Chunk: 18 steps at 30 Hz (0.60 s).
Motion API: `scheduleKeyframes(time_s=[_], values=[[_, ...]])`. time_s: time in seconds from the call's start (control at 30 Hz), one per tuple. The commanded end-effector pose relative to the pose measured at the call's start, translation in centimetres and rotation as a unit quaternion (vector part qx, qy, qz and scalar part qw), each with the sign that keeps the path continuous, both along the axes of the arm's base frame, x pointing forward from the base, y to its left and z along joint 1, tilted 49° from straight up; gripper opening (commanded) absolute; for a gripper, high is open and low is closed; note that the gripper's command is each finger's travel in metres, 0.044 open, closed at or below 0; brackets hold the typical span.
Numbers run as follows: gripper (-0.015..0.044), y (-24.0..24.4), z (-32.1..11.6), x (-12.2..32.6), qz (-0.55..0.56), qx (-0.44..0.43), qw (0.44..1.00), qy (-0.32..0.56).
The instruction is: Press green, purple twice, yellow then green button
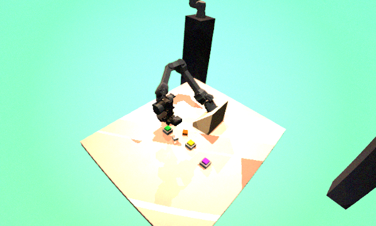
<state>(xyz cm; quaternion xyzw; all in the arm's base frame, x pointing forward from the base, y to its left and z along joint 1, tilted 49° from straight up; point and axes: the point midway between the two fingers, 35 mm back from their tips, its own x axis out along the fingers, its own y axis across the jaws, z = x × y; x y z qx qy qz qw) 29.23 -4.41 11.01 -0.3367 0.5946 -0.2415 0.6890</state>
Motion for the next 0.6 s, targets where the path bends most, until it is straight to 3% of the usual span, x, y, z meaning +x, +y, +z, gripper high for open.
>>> scheduleKeyframes(time_s=[0.0, 0.57], values=[[0.002, 0.0, 0.0, 0.0, 0.001, -0.001, 1.0, 0.0], [0.002, -1.5, -1.3, 0.4, 0.001, -0.001, 1.0, 0.0]])
